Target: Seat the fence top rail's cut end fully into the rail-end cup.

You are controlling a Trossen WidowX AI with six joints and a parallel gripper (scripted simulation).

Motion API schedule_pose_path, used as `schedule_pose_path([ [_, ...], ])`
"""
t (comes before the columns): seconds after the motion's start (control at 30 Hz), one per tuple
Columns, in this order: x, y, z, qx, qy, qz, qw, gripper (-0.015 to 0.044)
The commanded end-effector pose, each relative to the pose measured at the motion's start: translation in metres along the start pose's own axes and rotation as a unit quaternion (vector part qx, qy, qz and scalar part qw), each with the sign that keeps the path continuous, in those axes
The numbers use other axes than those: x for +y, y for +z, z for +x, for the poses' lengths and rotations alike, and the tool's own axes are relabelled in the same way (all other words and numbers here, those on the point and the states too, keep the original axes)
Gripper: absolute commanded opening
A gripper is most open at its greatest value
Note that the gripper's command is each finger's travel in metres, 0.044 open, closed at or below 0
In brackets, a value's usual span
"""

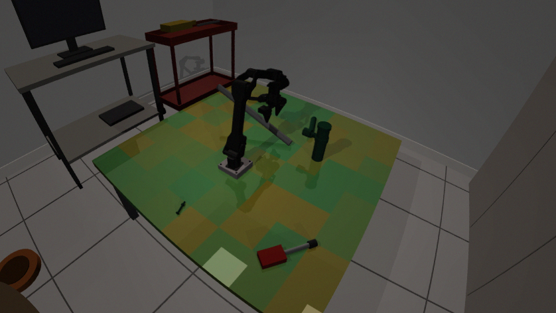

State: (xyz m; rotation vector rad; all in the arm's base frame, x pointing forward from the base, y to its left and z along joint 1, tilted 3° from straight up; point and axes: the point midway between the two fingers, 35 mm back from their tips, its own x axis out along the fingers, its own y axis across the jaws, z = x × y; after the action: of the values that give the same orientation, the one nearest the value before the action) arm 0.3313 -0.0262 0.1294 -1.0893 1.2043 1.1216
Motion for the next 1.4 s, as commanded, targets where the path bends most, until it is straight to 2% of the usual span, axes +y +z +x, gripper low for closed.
schedule_pose_path([
  [0.0, 0.001, -0.001, 0.007, 0.003, -0.001, -0.002, 1.000, 0.0440],
  [1.37, 0.000, -0.001, 0.072, 0.003, -0.001, -0.002, 1.000, 0.0440],
])
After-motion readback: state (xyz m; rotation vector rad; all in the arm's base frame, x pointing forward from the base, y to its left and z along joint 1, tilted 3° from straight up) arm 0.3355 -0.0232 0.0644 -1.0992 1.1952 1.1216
